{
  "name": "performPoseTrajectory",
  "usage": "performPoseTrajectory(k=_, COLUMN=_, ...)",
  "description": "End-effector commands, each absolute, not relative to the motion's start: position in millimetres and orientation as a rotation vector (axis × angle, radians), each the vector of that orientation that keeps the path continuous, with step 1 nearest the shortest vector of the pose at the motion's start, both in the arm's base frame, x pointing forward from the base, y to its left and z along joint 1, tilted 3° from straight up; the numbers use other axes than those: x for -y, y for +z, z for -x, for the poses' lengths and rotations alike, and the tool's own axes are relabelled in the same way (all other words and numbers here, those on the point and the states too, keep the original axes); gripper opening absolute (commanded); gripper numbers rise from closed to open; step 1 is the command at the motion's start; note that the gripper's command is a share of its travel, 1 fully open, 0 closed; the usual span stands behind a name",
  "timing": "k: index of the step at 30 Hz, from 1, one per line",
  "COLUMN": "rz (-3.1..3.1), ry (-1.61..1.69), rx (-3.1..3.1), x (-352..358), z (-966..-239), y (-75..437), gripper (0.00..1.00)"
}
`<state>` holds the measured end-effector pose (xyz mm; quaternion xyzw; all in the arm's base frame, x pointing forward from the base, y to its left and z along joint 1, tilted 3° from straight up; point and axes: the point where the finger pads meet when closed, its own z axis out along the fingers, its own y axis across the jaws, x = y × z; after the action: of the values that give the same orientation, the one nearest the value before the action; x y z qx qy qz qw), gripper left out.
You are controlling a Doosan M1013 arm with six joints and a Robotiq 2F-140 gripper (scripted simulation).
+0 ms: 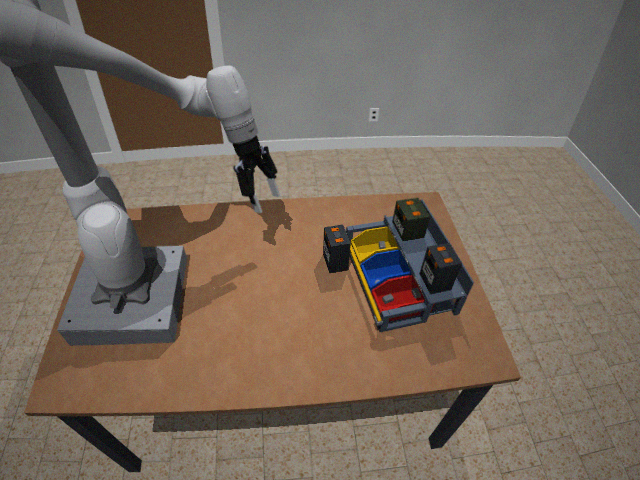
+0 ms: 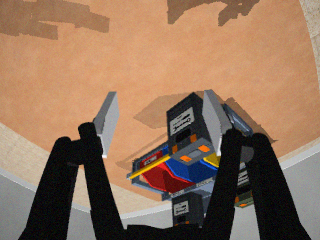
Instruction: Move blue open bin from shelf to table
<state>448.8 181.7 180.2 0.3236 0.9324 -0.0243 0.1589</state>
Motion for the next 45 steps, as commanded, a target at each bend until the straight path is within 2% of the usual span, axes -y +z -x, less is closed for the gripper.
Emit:
performPoseTrajectory(k=1, rz=-1.172, ry=0.044, rx=-2.595, x=-156.5, z=-466.3, y=197.8, gripper=0.57)
performPoseTrajectory(k=13, rz=-1.172, ry=0.044, rx=-2.595, x=-156.5, z=-466.3, y=197.8, gripper=0.57)
performPoseTrajectory(k=18, rz=-1.488, ry=0.187, rx=-2.462, x=-119.7, z=-489.8, y=220.6, gripper=0.57)
performPoseTrajectory(k=30, rz=-1.488, ry=0.187, rx=-2.462, x=-119.7, z=-489.8, y=220.6, gripper=0.57)
performPoseTrajectory(k=35, rz=-1.788, ry=0.331, rx=-2.288, x=-82.7, z=-513.2, y=243.3, gripper=0.57)
performPoseTrajectory(k=45, rz=-1.788, ry=0.331, rx=-2.288, x=-82.7, z=-513.2, y=243.3, gripper=0.57)
